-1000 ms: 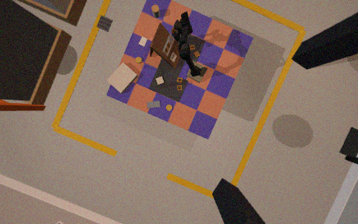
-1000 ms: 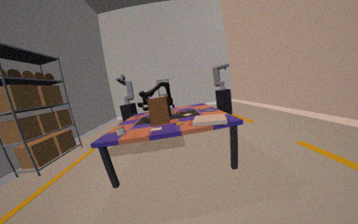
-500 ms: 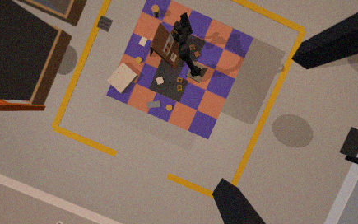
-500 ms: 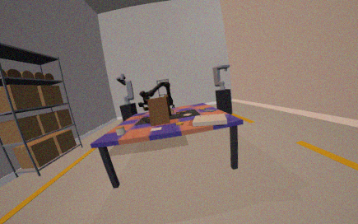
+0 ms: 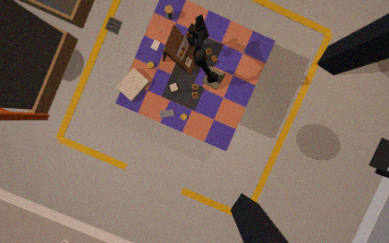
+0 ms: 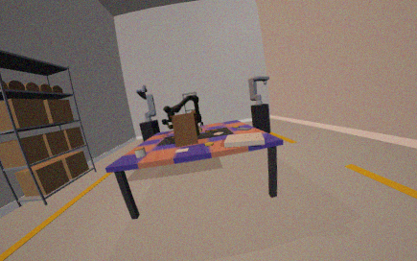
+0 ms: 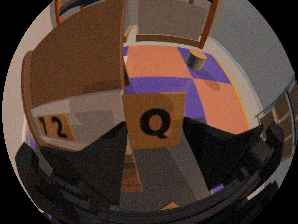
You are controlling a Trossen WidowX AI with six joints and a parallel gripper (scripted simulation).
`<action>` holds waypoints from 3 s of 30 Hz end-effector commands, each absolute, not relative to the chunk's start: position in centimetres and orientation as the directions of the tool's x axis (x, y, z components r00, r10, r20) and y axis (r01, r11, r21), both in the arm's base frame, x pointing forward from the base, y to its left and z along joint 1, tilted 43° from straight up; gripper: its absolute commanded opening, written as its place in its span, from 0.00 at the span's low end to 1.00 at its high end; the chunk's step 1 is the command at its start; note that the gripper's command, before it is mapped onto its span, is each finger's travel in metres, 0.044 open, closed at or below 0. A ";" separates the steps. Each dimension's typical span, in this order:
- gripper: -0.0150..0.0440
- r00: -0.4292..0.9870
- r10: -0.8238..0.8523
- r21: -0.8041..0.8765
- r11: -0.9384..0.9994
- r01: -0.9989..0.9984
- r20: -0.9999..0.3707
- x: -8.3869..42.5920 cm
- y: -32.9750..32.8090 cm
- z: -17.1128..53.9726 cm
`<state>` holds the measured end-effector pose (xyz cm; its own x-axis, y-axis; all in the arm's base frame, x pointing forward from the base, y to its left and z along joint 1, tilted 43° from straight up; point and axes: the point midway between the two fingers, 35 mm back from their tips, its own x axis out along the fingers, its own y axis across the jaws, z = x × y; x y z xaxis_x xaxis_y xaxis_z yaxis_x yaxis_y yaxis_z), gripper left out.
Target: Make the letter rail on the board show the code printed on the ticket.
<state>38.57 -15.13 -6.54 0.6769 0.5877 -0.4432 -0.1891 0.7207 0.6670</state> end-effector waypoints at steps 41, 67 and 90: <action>0.25 0.674 0.588 0.671 0.719 -0.183 -0.447 38.1 -13.3 -5.2; 0.25 0.673 0.589 0.671 0.718 -0.182 -0.447 37.9 -12.4 -4.3; 0.25 0.673 0.589 0.672 0.718 -0.182 -0.447 37.7 -11.7 -3.7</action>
